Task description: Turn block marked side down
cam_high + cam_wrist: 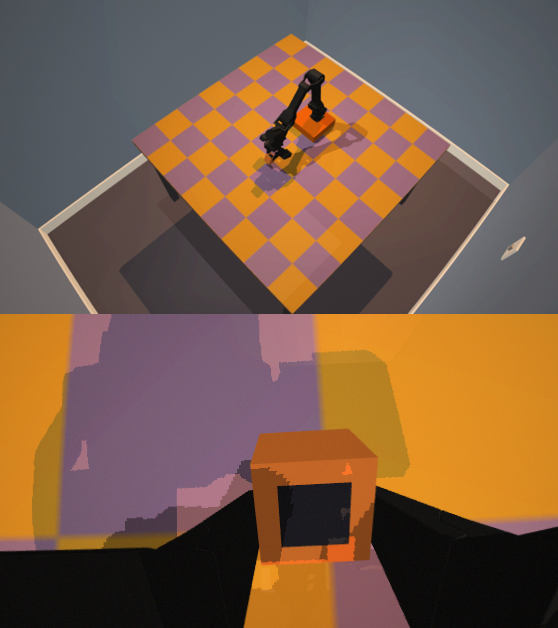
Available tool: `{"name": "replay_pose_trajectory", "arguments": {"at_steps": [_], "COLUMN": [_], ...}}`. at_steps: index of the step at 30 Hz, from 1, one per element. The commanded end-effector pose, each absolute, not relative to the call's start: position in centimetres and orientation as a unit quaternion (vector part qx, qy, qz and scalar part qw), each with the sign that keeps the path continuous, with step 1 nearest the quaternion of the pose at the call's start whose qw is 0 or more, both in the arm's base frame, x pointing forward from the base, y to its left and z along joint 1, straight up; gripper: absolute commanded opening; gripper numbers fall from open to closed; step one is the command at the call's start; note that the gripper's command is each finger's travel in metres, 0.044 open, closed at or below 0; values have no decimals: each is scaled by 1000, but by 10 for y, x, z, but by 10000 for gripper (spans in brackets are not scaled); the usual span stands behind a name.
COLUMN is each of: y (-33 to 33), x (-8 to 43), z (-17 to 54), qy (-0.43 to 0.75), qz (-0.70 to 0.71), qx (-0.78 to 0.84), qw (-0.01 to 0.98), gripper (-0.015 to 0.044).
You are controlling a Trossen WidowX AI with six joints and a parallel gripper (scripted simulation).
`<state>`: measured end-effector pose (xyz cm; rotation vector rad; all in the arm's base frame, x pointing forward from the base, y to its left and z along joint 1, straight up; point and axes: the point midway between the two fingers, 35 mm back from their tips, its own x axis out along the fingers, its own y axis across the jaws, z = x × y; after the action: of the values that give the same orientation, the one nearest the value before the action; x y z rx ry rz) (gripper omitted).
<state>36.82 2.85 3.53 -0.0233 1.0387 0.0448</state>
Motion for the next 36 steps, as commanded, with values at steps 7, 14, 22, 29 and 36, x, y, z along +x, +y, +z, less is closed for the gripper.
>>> {"name": "replay_pose_trajectory", "arguments": {"at_steps": [7,14,22,29,36], "y": [28,29,29,29,28], "x": [376,382,383,378,370], "z": [28,15,5,2,5], "qy": [455,409,354,305,256], "qz": [19,19,20,20,20], "qx": [-9,-8,-7,-6,-5], "qw": [890,913,935,952,966], "gripper": [0,0,0,0,0]}}
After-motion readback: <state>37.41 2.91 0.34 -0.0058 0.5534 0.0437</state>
